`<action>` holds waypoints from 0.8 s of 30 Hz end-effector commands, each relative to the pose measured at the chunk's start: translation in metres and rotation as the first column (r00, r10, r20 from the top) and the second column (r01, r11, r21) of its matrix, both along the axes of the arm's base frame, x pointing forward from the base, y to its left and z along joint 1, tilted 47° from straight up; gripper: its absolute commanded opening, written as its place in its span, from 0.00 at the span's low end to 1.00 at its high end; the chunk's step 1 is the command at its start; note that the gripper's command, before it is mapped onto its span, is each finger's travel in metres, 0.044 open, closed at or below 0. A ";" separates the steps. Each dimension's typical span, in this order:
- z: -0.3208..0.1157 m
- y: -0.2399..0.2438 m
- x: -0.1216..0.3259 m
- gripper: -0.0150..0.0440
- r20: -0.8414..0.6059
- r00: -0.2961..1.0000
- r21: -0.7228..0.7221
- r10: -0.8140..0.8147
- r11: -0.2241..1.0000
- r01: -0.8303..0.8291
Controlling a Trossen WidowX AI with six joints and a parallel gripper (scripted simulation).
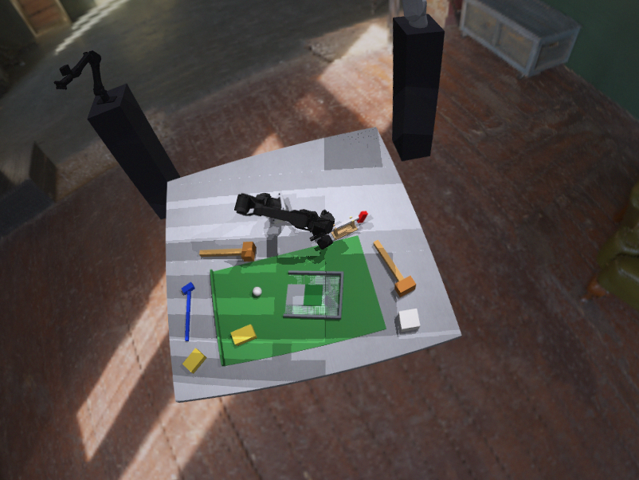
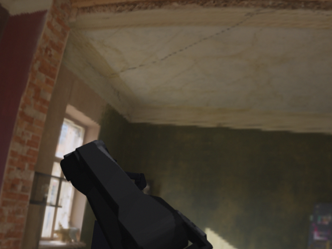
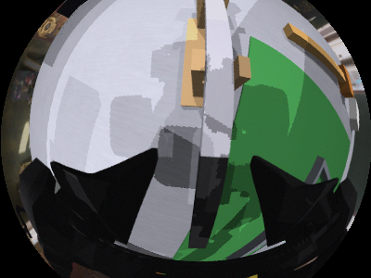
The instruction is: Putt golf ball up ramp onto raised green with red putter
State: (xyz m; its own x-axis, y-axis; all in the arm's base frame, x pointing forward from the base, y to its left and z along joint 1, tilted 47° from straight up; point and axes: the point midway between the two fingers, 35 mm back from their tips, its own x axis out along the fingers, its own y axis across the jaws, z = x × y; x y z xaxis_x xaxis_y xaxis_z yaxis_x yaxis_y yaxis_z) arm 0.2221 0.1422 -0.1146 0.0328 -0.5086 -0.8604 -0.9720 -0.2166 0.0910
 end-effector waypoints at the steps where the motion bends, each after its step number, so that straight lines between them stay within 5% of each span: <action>1: 0.000 0.000 0.000 0.78 0.001 1.000 0.001 0.000 1.000 0.000; 11: 0.000 0.000 0.000 0.33 0.001 1.000 0.001 0.000 1.000 0.000; 24: 0.017 0.021 0.001 0.25 0.000 1.000 0.003 0.000 1.000 0.000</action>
State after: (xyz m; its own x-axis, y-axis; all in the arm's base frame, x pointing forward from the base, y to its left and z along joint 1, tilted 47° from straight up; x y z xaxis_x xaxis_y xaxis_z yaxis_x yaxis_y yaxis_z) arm 0.2212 0.1461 -0.1080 0.0237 -0.5262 -0.8500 -0.9724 -0.2094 0.1025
